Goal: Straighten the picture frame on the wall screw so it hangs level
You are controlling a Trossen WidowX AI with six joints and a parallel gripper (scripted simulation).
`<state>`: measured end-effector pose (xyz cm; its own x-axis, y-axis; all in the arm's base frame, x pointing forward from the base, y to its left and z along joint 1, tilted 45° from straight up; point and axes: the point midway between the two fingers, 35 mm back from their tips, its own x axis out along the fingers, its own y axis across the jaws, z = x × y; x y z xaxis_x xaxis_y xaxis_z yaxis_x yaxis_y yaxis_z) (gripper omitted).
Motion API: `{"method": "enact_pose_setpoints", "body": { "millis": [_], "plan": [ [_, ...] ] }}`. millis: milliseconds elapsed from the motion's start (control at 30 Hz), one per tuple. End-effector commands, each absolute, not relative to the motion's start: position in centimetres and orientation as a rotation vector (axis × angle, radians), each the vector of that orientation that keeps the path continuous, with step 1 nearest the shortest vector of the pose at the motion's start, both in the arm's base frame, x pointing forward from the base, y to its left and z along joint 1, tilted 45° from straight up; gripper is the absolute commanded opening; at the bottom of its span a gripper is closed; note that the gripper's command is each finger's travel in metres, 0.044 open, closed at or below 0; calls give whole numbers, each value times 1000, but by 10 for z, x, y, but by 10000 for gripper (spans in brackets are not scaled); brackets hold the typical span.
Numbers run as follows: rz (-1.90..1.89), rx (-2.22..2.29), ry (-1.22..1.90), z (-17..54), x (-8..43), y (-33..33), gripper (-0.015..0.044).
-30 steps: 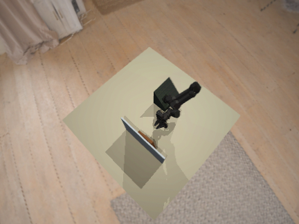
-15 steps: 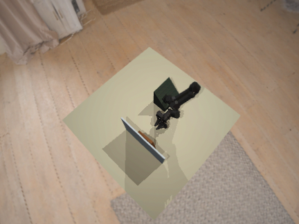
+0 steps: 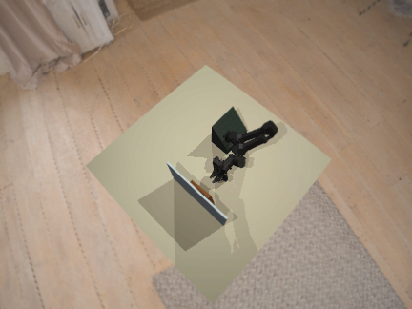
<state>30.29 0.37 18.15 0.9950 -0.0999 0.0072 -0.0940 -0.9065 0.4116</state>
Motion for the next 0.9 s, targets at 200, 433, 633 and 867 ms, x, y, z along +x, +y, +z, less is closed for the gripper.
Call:
{"method": "enact_pose_setpoints", "body": {
  "millis": [200,433,633,867],
  "plan": [
    [-18,2707,-132,174,350,-2,260],
    [-18,2707,-132,174,350,-2,260],
    [-18,2707,-132,174,350,-2,260],
    [-17,2707,-132,175,357,-2,260]
  ]
}}
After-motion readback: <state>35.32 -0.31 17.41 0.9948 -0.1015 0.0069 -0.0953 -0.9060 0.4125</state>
